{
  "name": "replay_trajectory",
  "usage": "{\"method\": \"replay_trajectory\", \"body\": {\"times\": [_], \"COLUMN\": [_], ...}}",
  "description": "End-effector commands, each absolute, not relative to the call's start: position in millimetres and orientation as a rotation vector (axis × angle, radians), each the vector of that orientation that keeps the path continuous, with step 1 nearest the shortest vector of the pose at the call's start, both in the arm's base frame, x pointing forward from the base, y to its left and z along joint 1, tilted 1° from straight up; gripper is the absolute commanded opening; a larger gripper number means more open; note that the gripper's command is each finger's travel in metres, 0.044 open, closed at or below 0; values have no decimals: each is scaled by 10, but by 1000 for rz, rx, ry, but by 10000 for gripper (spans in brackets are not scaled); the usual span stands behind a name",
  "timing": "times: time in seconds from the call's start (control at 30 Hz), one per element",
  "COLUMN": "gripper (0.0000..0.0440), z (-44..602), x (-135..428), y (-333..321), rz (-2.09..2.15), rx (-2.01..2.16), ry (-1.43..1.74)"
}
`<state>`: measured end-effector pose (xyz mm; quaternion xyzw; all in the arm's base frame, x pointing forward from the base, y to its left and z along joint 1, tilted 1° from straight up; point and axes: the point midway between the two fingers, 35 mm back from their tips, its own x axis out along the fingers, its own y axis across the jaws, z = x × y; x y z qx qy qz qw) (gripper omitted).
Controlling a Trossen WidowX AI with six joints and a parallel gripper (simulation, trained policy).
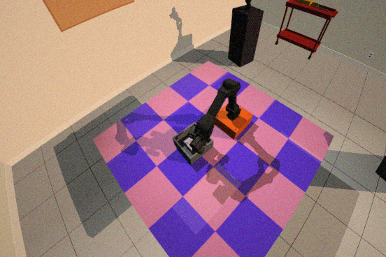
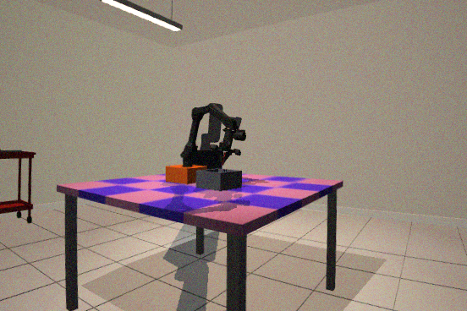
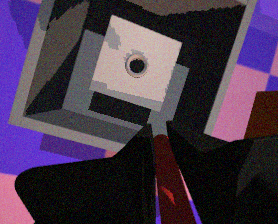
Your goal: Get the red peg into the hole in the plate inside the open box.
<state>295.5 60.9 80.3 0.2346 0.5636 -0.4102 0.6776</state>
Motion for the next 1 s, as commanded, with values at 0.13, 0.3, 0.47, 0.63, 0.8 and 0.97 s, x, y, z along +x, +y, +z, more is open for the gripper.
{"method": "replay_trajectory", "body": {"times": [0.13, 0.3, 0.47, 0.63, 0.8, 0.97], "gripper": [0, 1, 2, 1, 79, 153], "z": [719, 628, 497, 333, 152, 61], "x": [3198, 3308, 3388, 3413, 3400, 3458], "y": [298, 132, 8, -60, -81, -124], "rz": [-918, -894, -857, -813, -774, -742], "rx": [542, 548, 549, 540, 528, 532], "ry": [1267, 1290, 1318, 1358, 1409, 1431]}}
